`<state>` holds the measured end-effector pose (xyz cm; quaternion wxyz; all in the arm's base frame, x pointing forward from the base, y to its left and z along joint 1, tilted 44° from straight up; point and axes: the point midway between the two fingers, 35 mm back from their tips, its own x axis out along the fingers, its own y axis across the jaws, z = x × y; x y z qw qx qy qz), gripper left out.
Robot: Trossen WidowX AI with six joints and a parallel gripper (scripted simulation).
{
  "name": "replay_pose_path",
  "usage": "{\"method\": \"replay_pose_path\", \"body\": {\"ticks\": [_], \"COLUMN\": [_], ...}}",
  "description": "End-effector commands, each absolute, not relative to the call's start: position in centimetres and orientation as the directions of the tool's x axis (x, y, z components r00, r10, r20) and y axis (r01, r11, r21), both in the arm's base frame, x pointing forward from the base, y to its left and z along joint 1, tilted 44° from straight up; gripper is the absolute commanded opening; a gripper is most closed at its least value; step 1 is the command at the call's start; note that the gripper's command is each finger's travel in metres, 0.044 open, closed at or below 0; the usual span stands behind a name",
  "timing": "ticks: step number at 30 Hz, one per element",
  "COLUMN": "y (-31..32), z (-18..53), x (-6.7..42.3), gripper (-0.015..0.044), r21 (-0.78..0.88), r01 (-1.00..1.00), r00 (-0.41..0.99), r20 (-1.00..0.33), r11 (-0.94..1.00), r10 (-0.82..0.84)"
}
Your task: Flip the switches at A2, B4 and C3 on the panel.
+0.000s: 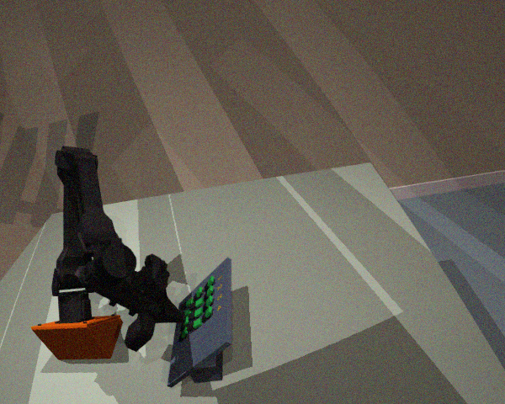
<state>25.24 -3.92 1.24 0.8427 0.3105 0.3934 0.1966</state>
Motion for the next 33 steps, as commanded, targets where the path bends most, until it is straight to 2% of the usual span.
{"method": "replay_pose_path", "body": {"ticks": [1, 33], "y": [-3.92, -3.72], "z": [1.13, 0.96], "x": [25.2, 25.41], "gripper": [0.0, 0.0], "r21": [0.679, 0.679], "r01": [-0.081, -0.081], "r00": [0.612, 0.612], "r20": [-0.544, -0.544], "r11": [0.73, 0.73], "r10": [0.574, 0.574]}}
